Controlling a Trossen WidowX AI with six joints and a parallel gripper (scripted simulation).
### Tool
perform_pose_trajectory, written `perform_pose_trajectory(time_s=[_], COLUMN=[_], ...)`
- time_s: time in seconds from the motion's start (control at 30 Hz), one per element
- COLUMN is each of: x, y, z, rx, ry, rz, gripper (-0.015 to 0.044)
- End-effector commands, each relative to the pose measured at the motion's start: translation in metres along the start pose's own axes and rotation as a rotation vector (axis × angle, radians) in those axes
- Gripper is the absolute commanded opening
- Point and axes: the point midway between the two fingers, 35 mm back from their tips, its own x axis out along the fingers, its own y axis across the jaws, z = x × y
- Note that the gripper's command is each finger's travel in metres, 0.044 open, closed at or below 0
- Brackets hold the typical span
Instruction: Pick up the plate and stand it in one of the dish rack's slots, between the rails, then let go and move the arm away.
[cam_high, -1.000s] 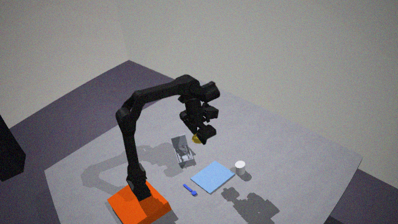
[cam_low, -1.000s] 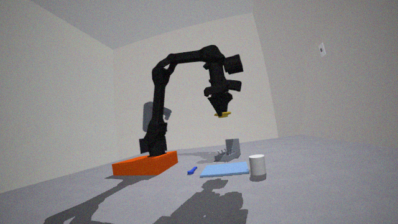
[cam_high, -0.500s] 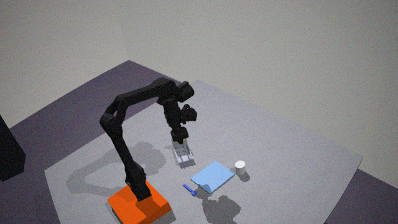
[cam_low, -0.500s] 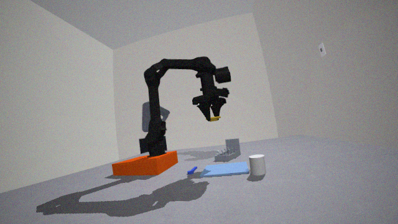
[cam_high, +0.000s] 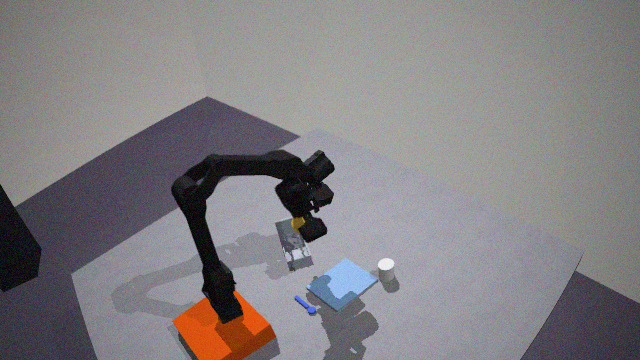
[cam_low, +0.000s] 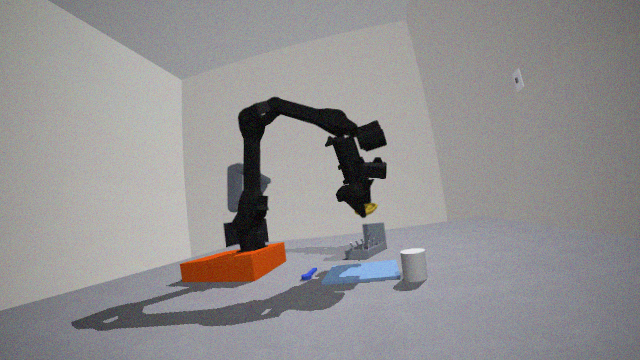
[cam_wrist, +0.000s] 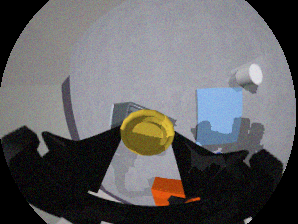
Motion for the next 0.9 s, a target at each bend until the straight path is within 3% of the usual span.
perform_pose_trajectory(time_s=[0.0,0.87], x=[0.014,0.066], y=[0.0,-0.015], z=[0.007,0.027], rx=[-0.056,-0.532], ry=[-0.023,-0.373], rz=[0.082,0.559], gripper=[0.0,0.0])
